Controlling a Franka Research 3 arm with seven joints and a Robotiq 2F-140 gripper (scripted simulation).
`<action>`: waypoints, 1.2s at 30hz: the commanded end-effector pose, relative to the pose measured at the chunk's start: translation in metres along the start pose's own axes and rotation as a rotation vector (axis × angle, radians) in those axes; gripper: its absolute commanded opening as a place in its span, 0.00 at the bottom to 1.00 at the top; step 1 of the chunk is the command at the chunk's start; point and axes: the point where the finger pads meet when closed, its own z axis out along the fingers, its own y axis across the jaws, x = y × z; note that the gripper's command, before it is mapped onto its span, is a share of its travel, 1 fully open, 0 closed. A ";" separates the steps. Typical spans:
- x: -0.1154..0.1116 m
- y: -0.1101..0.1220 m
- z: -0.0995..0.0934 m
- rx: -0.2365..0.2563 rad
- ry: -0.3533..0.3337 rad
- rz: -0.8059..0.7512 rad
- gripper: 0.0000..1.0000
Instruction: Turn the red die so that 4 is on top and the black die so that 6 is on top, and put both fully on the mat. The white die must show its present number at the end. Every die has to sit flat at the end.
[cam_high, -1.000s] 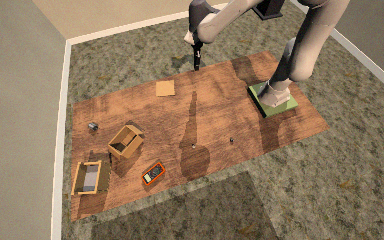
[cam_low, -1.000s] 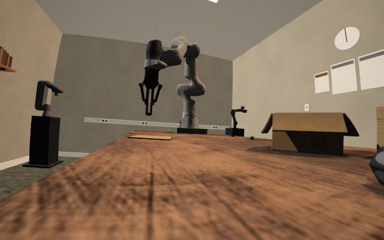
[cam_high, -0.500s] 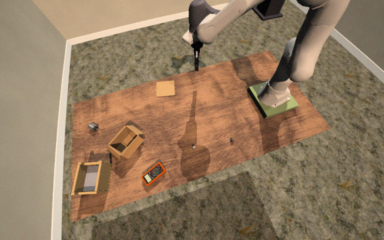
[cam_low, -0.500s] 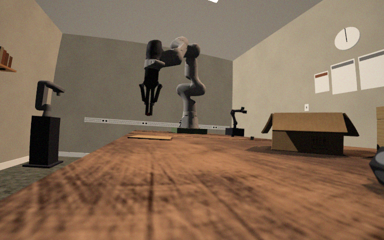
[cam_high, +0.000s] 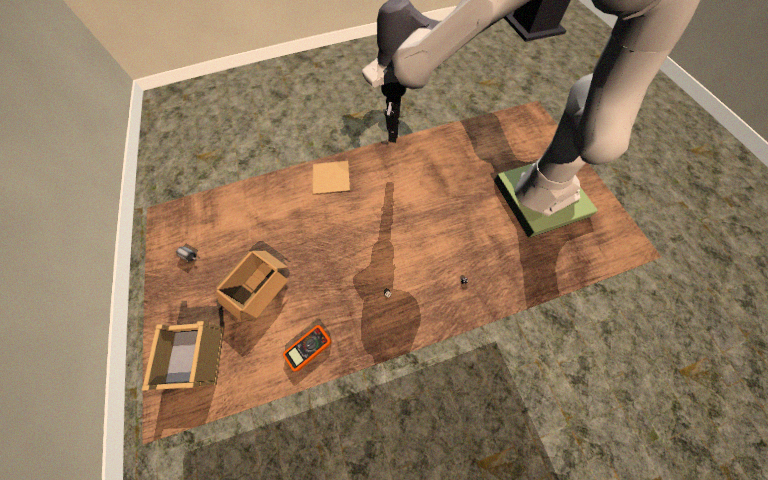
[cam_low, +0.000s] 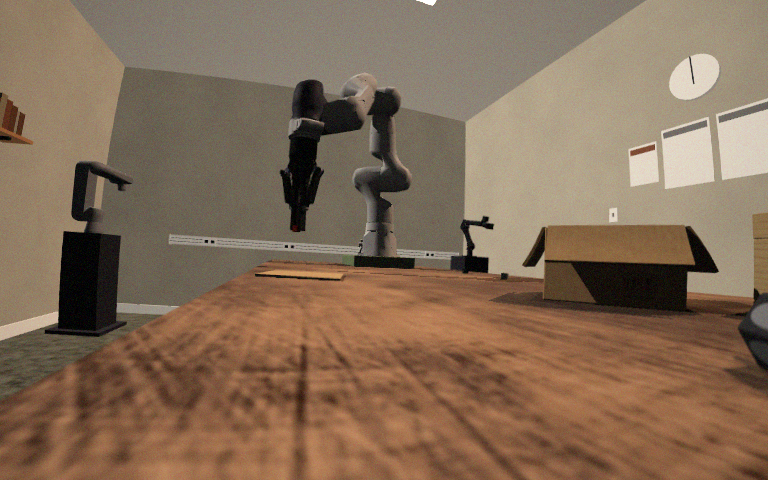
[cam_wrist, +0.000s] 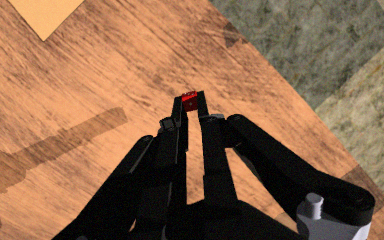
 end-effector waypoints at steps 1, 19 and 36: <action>0.000 0.000 0.000 -0.013 -0.003 0.174 0.16; 0.001 -0.001 0.001 -0.013 -0.001 0.457 0.16; 0.002 -0.002 0.002 -0.013 0.000 0.723 0.16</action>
